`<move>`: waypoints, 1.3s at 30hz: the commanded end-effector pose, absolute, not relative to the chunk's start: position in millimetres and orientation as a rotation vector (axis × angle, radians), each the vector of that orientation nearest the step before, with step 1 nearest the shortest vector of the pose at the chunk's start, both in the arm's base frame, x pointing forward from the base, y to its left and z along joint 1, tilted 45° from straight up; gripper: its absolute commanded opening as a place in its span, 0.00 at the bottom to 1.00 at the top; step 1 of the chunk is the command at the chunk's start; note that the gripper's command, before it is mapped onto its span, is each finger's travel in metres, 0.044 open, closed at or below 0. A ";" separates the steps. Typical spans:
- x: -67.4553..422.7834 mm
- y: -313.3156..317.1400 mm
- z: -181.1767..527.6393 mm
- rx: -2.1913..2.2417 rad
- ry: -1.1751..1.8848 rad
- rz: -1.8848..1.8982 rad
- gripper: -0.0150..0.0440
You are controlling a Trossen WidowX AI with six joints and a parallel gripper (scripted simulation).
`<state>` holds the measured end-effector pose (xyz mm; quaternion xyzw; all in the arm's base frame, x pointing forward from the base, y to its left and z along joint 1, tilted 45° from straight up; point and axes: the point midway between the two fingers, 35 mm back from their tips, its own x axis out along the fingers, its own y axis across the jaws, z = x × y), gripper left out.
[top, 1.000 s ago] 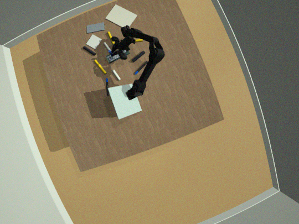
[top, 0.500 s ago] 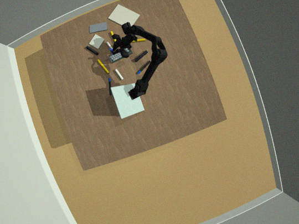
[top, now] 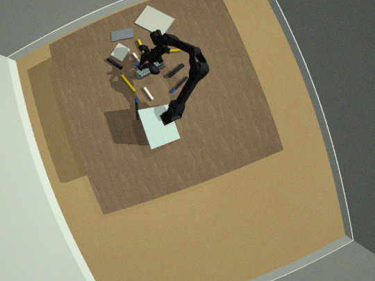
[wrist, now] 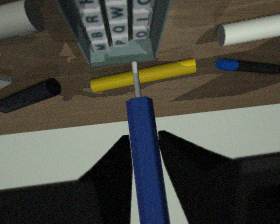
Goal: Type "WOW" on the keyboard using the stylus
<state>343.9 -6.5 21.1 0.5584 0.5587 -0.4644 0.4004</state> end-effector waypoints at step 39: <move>331.7 -9.9 -4.5 1.421 1.409 -1.165 0.39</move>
